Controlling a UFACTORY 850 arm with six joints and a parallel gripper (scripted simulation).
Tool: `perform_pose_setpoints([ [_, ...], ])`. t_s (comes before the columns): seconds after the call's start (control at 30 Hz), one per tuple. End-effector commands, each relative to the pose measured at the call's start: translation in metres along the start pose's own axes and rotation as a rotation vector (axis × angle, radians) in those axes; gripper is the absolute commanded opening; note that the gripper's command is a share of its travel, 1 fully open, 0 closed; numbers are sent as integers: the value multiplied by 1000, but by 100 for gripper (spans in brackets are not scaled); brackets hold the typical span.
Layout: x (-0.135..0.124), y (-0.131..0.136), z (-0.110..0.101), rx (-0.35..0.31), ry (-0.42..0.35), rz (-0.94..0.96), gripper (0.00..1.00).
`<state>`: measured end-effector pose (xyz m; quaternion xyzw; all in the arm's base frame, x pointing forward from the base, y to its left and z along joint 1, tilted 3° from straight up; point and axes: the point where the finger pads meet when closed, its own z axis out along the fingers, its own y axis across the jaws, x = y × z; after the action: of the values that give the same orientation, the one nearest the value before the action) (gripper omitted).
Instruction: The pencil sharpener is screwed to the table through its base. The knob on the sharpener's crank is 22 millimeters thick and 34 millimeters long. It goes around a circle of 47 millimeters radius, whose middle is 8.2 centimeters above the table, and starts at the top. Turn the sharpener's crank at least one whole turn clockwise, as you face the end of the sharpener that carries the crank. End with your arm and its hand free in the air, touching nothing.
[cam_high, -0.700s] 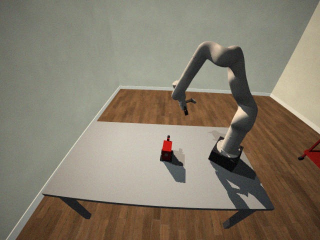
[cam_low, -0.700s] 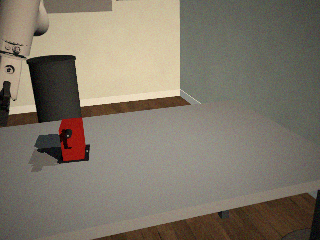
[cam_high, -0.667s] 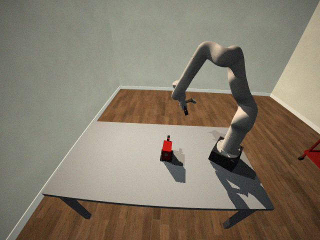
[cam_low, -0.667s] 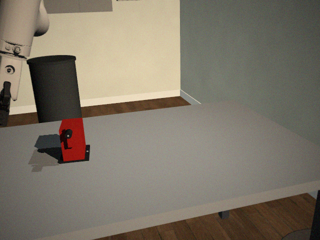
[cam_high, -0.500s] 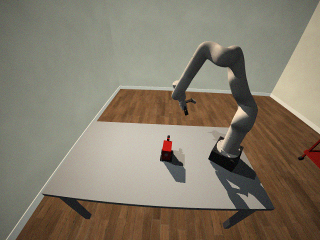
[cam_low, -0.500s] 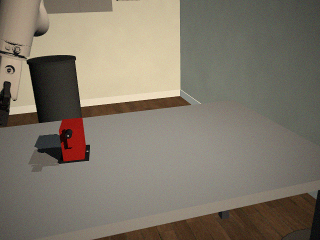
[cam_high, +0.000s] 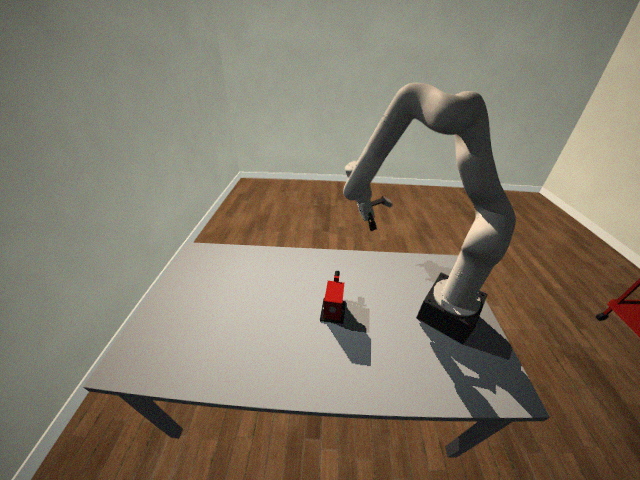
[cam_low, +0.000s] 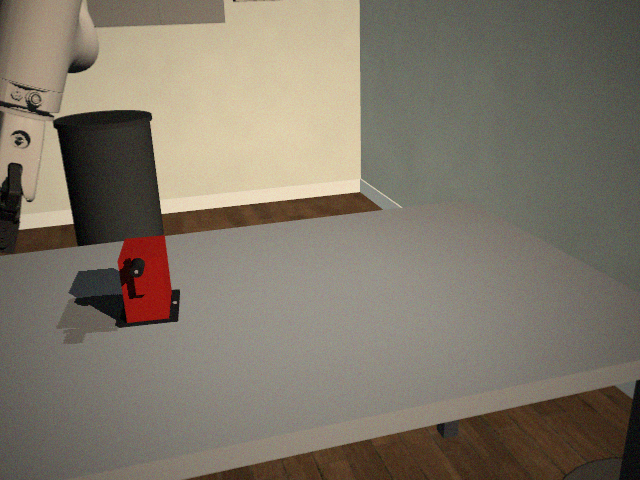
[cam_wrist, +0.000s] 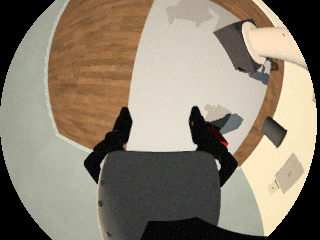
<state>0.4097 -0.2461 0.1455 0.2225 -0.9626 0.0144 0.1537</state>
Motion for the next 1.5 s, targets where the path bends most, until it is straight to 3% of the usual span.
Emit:
perform_pose_setpoints([
  [0.0,-10,5,-1,2,-17,-50,100],
  [0.13,-40,22,-1,9,-66,-207,100],
  [0.6,-98,61,-2,47,-160,-535,100],
  [0.63,-112,71,-2,61,-181,-615,100],
  [0.7,-112,71,-2,61,-182,-616,100],
  [0.83,-136,90,-3,93,-219,-766,100],
  [0.97,-138,91,-3,95,-221,-774,100],
  [1.03,-158,108,-4,127,-249,-902,100],
  [1.47,-194,143,-5,206,-292,-1153,100],
])
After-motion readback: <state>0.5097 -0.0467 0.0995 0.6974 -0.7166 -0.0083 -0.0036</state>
